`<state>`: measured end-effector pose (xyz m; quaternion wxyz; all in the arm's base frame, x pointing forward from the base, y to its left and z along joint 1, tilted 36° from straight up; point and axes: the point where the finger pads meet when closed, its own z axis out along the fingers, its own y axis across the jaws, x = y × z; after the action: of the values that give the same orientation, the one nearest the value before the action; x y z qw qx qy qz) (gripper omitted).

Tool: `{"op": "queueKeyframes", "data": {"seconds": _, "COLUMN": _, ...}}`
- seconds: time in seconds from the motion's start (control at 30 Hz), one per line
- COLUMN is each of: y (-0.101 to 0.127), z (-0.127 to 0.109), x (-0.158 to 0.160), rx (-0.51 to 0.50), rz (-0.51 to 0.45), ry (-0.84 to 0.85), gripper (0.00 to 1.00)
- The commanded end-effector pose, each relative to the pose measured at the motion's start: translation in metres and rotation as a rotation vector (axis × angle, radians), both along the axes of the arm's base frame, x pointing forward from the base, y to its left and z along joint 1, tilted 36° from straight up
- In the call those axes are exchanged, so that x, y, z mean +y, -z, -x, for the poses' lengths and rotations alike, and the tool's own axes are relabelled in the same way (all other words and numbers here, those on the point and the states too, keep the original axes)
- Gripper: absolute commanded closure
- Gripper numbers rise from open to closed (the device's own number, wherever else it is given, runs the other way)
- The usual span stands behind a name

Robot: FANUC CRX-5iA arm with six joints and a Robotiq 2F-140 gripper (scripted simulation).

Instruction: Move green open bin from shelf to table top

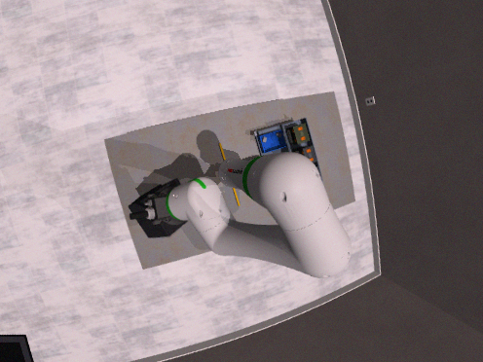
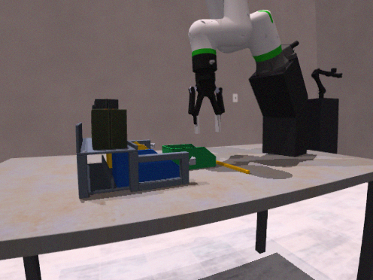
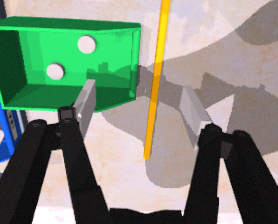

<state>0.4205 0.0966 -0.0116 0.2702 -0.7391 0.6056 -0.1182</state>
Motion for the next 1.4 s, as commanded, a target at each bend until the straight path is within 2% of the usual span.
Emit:
{"op": "queueKeyframes", "data": {"seconds": 0.0, "y": 0.0006, "z": 0.0001, "x": 0.0004, "rx": -0.042, "rz": 0.015, "ry": 0.022, "gripper": 0.43}}
{"op": "queueKeyframes", "data": {"seconds": 0.1, "y": 0.0006, "z": 0.0001, "x": 0.0004, "rx": -0.042, "rz": 0.015, "ry": 0.022, "gripper": 0.43}}
{"op": "queueKeyframes", "data": {"seconds": 0.13, "y": 0.0001, "z": 0.0, "x": 0.0, "rx": -0.008, "rz": 0.003, "ry": 0.004, "gripper": 0.43}}
{"op": "queueKeyframes", "data": {"seconds": 0.27, "y": 0.0006, "z": 0.0001, "x": 0.0004, "rx": -0.042, "rz": 0.015, "ry": 0.022, "gripper": 0.43}}
{"op": "queueKeyframes", "data": {"seconds": 0.67, "y": 0.0006, "z": 0.0001, "x": 0.0004, "rx": -0.042, "rz": 0.015, "ry": 0.022, "gripper": 0.43}}
{"op": "queueKeyframes", "data": {"seconds": 0.7, "y": 0.0001, "z": 0.0, "x": 0.0, "rx": -0.008, "rz": 0.003, "ry": 0.004, "gripper": 0.43}}
{"op": "queueKeyframes", "data": {"seconds": 0.83, "y": 0.0006, "z": 0.0001, "x": 0.0004, "rx": -0.042, "rz": 0.015, "ry": 0.022, "gripper": 0.43}}
{"op": "queueKeyframes", "data": {"seconds": 1.23, "y": 0.0006, "z": 0.0001, "x": 0.0004, "rx": -0.042, "rz": 0.015, "ry": 0.022, "gripper": 0.43}}
{"op": "queueKeyframes", "data": {"seconds": 1.27, "y": 0.0001, "z": 0.0, "x": 0.0, "rx": -0.008, "rz": 0.003, "ry": 0.004, "gripper": 0.43}}
{"op": "queueKeyframes", "data": {"seconds": 1.37, "y": 0.0005, "z": 0.0001, "x": 0.0003, "rx": -0.033, "rz": 0.012, "ry": 0.018, "gripper": 0.43}}
